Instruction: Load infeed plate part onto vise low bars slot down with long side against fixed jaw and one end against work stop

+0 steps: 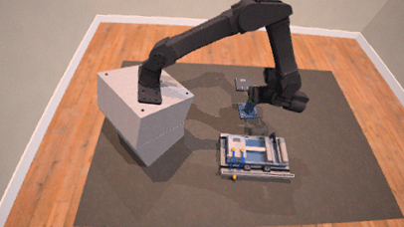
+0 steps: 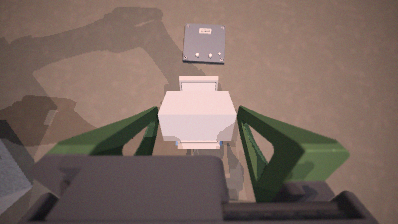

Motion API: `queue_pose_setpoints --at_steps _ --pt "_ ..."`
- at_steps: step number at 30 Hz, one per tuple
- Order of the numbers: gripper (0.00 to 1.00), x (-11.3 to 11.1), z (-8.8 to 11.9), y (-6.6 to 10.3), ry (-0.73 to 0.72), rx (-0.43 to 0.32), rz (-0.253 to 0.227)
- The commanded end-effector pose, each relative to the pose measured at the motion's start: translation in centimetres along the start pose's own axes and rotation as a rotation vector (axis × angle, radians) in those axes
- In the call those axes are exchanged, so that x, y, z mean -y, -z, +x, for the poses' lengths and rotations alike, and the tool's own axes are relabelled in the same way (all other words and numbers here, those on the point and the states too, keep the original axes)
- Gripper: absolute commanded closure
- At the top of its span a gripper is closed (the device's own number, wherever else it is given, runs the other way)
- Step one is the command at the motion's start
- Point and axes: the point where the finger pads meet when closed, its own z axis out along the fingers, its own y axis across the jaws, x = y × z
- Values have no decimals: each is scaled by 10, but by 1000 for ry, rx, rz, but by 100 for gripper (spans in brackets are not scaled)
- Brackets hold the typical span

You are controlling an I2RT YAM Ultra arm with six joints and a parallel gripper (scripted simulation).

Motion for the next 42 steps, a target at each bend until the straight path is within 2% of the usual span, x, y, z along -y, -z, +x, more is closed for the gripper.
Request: queue_pose_setpoints --at_steps 1,31,37,42 --pt "19 2 -3 1 -2 20 10" --pt "19 -7 5 -6 -22 22 -1" --pt "19 1 -7 -1 12 10 12" --pt "19 1 -4 1 10 -18 13"
